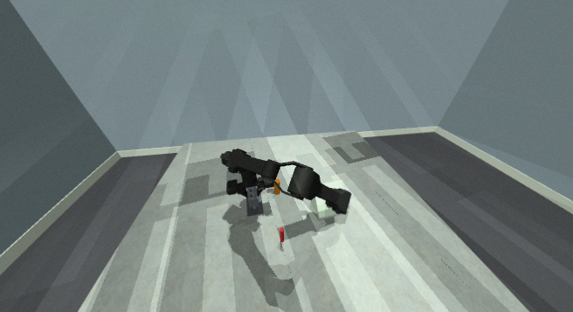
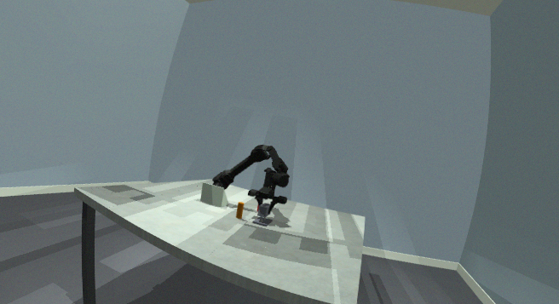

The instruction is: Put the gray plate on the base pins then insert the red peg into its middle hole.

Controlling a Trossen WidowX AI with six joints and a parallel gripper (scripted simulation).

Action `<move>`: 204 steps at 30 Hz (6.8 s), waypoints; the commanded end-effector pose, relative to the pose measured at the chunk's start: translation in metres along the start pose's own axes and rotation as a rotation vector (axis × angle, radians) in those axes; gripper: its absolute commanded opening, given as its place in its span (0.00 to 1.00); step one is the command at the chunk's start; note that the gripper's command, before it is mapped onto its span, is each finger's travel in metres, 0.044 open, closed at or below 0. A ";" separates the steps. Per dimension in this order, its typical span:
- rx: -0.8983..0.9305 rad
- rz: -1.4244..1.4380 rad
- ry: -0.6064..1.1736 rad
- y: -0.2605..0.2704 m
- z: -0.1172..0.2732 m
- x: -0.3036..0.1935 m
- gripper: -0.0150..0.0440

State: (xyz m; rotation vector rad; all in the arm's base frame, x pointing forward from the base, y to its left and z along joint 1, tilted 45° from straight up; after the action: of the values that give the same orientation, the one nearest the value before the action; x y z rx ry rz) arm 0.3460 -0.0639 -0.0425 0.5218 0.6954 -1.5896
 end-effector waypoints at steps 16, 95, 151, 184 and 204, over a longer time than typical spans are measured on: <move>0.001 -0.007 0.006 -0.001 -0.025 0.001 0.25; -0.005 0.332 0.012 -0.126 0.058 -0.168 1.00; -0.004 0.333 0.014 -0.128 -0.008 -0.169 0.33; 0.003 0.282 0.011 -0.121 0.059 -0.166 0.25; 0.022 0.285 0.014 -0.094 0.067 -0.141 0.25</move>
State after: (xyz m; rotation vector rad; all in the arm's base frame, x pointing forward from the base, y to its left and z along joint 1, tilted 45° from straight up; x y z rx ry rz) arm 0.2693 0.0022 0.1197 0.6226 0.5957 -1.3333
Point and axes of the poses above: the point midway between the two fingers, 35 mm back from their tips, its own z axis back along the fingers, its own y axis across the jaws, x = y × z, the point moved 1 cm from there along z, back along the fingers, and after that the axes turned 13 degrees about -z, right-handed, at the moved point
